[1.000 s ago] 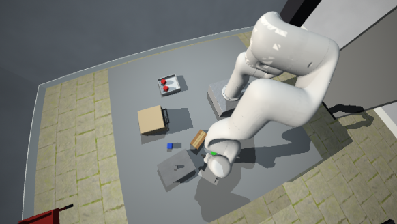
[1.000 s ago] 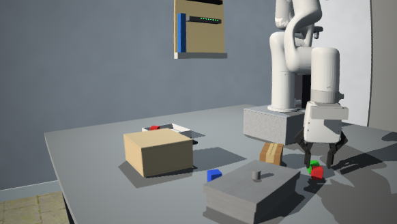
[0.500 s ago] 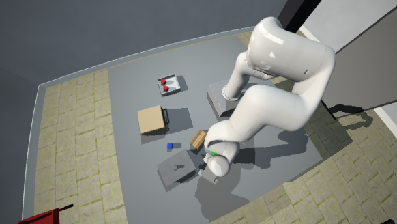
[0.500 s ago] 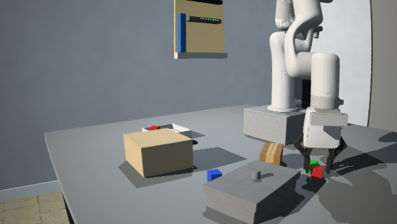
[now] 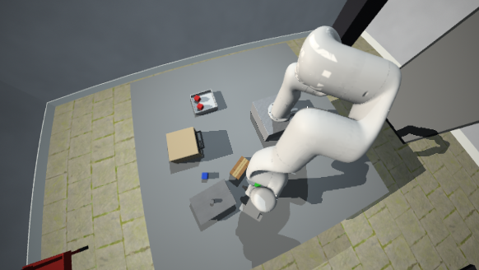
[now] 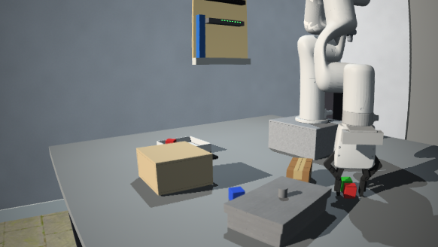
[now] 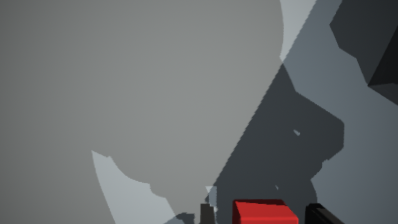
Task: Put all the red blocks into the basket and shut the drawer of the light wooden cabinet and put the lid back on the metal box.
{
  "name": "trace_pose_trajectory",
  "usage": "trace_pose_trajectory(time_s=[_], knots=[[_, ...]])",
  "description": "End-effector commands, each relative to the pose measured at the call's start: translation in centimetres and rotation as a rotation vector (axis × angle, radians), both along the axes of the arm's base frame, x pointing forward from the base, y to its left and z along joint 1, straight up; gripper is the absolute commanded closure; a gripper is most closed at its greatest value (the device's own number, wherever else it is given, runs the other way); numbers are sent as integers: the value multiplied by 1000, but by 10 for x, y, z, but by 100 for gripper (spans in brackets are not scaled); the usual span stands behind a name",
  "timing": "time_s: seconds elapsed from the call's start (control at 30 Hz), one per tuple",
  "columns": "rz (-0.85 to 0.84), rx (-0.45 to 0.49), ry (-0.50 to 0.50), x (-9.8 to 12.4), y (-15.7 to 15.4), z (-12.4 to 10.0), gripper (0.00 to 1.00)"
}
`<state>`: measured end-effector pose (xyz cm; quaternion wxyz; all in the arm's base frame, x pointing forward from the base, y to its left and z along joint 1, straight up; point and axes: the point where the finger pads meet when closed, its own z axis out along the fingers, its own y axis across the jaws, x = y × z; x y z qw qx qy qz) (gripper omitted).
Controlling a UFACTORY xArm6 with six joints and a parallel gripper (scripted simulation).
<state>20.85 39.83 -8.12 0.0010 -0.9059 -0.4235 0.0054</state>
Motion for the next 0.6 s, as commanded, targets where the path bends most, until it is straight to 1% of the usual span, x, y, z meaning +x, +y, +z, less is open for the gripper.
trace_pose_trajectory(time_s=[0.0,0.57], knots=[[0,4,-2,1,2,0,40],[0,4,-2,1,2,-2,40]])
